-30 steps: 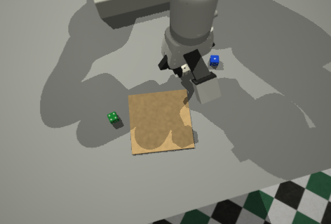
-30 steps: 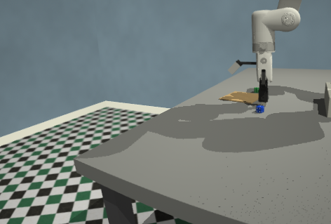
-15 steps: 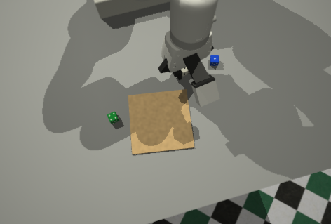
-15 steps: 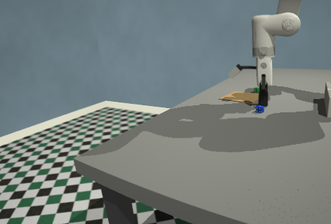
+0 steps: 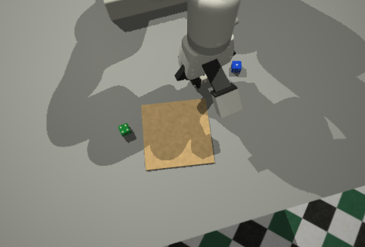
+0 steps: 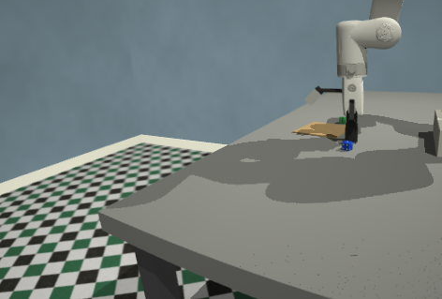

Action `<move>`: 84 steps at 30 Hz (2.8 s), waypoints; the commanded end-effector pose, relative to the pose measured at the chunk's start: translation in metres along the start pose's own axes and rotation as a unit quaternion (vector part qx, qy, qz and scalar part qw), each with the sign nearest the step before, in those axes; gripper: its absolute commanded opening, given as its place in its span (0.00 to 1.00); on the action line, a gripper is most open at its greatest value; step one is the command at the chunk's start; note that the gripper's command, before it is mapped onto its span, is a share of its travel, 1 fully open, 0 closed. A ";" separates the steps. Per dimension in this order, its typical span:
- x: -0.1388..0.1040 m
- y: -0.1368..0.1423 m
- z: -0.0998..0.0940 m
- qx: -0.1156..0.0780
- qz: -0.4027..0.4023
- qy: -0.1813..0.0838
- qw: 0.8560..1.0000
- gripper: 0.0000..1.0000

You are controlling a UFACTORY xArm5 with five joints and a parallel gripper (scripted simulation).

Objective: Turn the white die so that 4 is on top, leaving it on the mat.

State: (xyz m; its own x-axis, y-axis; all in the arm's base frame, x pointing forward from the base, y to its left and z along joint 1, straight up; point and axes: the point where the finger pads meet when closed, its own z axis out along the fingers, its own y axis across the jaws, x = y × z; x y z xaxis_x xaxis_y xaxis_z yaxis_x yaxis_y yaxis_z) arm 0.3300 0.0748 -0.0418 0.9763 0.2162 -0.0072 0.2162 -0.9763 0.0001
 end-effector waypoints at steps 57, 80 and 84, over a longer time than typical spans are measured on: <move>0.001 0.000 -0.001 0.000 0.000 0.001 1.000 0.15; 0.001 0.000 -0.096 0.000 0.000 0.001 1.000 0.15; 0.001 0.000 -0.099 0.000 0.000 0.001 1.000 0.15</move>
State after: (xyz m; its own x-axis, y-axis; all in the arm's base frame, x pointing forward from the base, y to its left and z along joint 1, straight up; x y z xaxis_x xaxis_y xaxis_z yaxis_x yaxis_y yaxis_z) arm 0.3318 0.0747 0.0541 0.9763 0.2162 -0.0045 0.2162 -0.9763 0.0000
